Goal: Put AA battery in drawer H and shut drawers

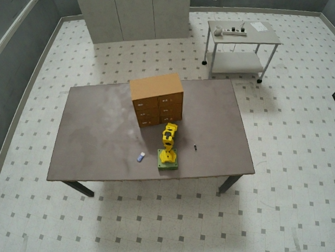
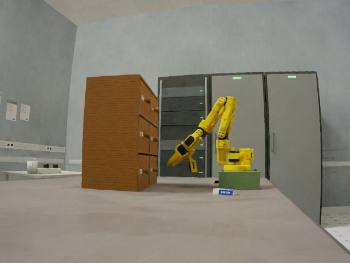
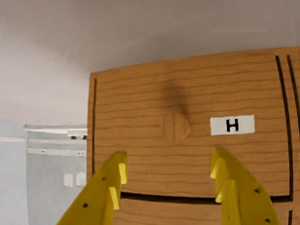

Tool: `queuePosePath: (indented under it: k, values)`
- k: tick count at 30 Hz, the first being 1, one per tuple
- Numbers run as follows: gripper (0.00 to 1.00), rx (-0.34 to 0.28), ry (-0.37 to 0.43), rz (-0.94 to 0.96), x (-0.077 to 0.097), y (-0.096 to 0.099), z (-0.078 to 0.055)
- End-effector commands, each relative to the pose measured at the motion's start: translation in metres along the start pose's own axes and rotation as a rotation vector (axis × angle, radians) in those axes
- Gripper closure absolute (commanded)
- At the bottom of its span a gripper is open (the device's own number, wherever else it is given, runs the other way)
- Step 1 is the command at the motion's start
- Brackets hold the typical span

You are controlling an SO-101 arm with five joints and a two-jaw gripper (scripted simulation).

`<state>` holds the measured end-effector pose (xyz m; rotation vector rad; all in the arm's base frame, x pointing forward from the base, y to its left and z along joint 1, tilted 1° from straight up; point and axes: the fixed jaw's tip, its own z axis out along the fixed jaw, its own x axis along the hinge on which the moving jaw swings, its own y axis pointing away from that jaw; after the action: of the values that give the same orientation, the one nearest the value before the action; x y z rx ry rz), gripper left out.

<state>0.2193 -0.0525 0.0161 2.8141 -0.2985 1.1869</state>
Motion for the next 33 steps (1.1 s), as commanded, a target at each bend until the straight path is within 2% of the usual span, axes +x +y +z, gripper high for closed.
queuePosePath:
  k: [1, 9, 23, 25, 33]
  values:
    - [0.79, 0.003, -0.017, 0.010, 0.006, -0.001, -0.006]
    - [0.79, 0.003, -0.056, 0.012, 0.008, -0.001, -0.015]
    - [0.79, 0.004, -0.146, 0.015, 0.007, -0.002, -0.043]
    - [0.79, 0.004, -0.146, 0.015, 0.007, -0.002, -0.043]
    - [0.79, 0.004, -0.197, 0.017, 0.002, -0.003, -0.062]
